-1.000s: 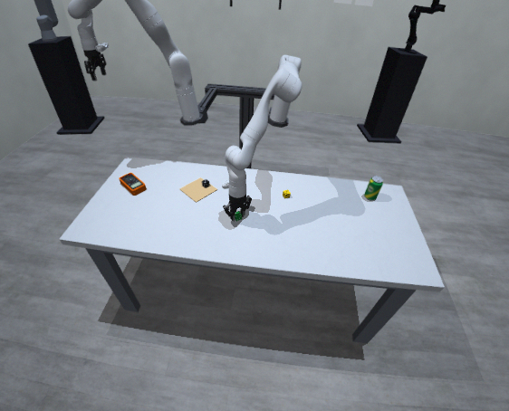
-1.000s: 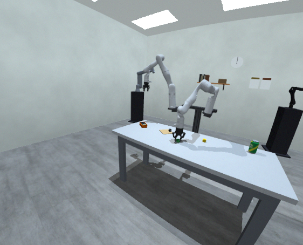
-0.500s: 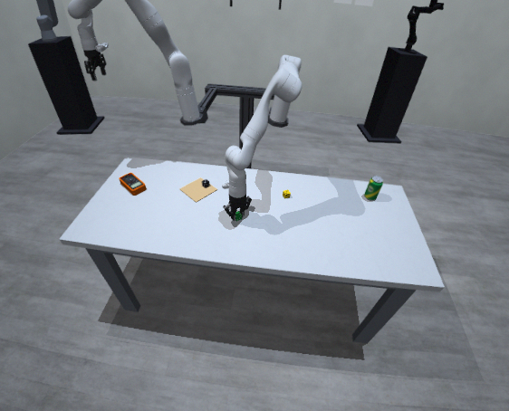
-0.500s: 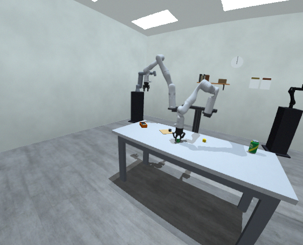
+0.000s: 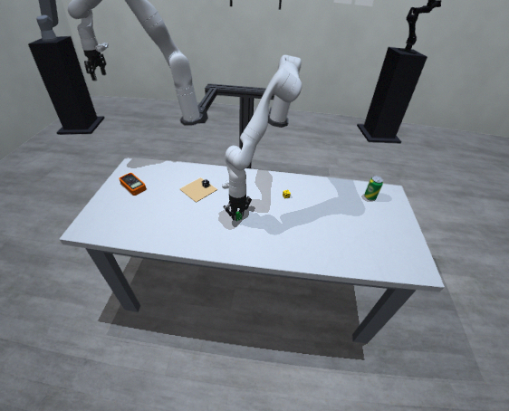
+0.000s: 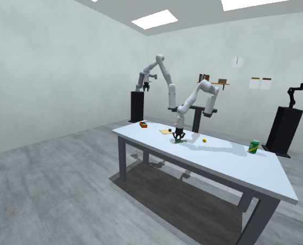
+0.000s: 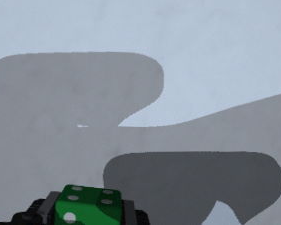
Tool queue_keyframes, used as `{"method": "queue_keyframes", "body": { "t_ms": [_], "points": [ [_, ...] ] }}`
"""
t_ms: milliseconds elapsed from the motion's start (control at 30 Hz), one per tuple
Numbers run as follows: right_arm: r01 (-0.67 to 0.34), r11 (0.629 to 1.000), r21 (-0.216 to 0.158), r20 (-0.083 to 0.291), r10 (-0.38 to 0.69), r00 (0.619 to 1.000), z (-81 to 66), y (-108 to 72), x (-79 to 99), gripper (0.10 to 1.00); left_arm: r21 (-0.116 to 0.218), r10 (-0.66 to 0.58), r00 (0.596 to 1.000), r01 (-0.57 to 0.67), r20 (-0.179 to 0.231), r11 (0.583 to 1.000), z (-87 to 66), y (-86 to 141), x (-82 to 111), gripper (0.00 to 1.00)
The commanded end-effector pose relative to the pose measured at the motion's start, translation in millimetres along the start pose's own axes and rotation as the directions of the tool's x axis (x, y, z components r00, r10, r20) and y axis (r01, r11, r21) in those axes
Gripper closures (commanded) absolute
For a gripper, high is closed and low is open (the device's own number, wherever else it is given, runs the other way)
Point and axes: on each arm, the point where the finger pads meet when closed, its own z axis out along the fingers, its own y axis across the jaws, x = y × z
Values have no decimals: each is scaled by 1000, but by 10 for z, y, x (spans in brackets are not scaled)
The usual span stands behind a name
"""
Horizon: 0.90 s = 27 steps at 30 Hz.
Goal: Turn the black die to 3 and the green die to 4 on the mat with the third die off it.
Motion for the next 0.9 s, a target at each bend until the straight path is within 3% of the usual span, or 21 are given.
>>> {"method": "queue_keyframes", "body": {
  "t_ms": [0, 633, 733, 867],
  "points": [
    [0, 1000, 0, 2, 0, 1000, -7, -1, -4, 99, 2, 0, 1000, 0, 1, 1000, -11, -8, -6, 665],
    [0, 1000, 0, 2, 0, 1000, -7, -1, -4, 99, 2, 0, 1000, 0, 1, 1000, -26, -8, -6, 665],
    [0, 1000, 0, 2, 0, 1000, -7, -1, -4, 99, 2, 0, 1000, 0, 1, 1000, -108, -8, -6, 665],
    [0, 1000, 0, 2, 0, 1000, -7, -1, -4, 99, 2, 0, 1000, 0, 1, 1000, -343, -7, -6, 665]
  ]
}}
